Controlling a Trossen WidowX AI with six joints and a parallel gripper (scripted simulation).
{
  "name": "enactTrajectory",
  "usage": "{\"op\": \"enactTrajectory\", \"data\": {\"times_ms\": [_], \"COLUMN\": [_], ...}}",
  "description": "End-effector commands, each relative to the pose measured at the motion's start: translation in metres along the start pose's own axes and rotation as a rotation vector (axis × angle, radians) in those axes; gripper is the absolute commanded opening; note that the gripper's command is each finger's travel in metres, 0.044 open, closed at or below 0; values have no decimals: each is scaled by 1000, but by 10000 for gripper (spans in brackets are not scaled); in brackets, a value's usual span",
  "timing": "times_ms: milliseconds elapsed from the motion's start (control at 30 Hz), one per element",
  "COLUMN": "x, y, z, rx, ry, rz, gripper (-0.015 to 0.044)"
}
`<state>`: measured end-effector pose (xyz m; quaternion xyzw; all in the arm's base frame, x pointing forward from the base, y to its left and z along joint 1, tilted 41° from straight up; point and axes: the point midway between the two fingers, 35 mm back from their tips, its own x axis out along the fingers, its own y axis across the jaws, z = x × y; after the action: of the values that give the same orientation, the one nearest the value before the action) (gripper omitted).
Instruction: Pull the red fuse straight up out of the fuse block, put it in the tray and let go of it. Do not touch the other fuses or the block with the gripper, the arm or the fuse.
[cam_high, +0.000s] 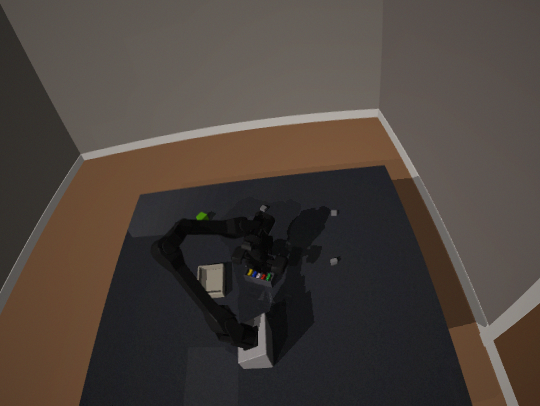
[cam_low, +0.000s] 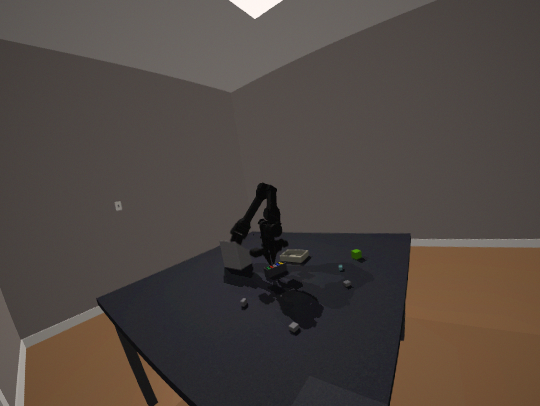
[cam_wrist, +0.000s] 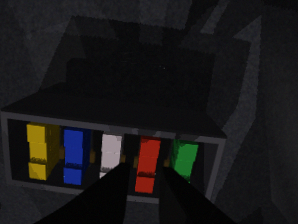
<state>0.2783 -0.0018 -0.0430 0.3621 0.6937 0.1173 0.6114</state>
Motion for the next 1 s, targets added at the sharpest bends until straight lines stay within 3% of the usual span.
{"op": "enactTrajectory", "data": {"times_ms": [0, 967], "x": [5, 18], "y": [-1, -1], "z": [-3, -3], "rx": [10, 10], "ry": [6, 6], "rz": [4, 4], "gripper": [65, 65]}}
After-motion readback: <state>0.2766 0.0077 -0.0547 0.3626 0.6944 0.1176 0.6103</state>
